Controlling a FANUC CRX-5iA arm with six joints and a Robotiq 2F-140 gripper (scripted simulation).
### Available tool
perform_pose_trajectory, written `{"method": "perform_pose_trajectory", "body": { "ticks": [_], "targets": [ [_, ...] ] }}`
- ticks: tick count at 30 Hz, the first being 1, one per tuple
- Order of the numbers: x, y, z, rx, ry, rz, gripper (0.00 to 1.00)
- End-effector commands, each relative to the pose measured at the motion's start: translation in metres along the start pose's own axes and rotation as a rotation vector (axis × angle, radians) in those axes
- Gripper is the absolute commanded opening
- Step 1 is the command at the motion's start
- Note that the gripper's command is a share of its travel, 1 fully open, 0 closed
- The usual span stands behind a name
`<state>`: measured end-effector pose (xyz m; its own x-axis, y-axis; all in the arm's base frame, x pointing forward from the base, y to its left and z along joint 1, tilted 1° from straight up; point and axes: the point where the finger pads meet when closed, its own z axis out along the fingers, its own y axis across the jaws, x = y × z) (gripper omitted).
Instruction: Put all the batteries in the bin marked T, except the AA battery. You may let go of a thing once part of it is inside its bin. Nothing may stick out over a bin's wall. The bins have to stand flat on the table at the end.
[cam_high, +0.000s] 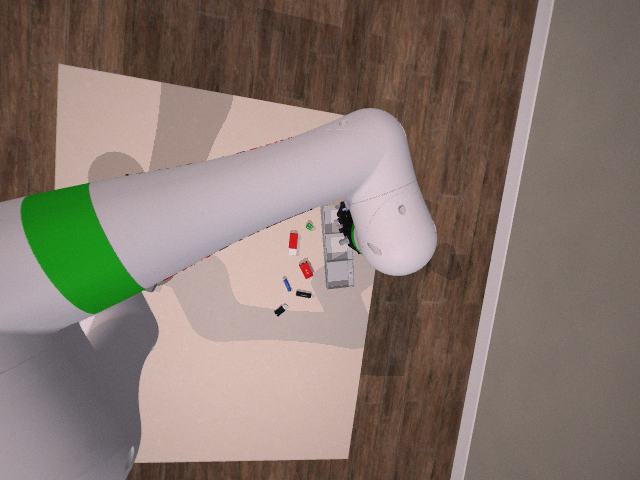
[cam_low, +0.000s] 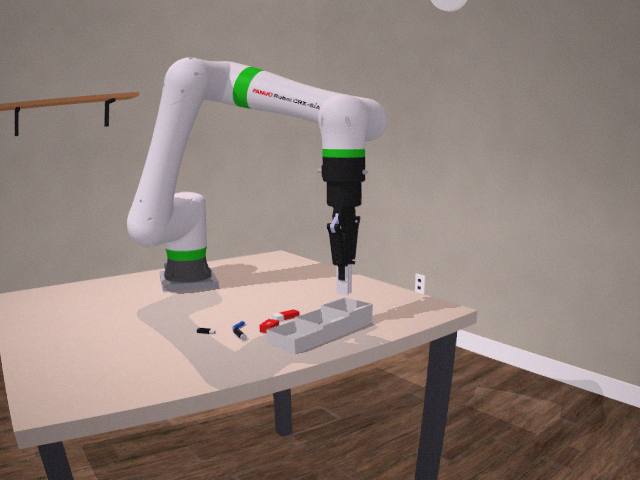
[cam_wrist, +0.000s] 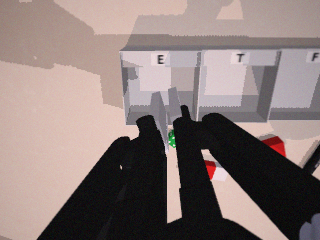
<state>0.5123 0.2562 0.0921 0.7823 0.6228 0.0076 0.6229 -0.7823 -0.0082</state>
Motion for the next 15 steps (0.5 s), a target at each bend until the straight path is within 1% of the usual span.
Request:
{"method": "perform_pose_trajectory", "body": {
  "ticks": [1,15],
  "targets": [
    [0.000,0.000,0.001,0.000,0.000,0.000,0.05],
    [0.000,0.000,0.039,0.000,0.000,0.000,0.05]
  ]
}}
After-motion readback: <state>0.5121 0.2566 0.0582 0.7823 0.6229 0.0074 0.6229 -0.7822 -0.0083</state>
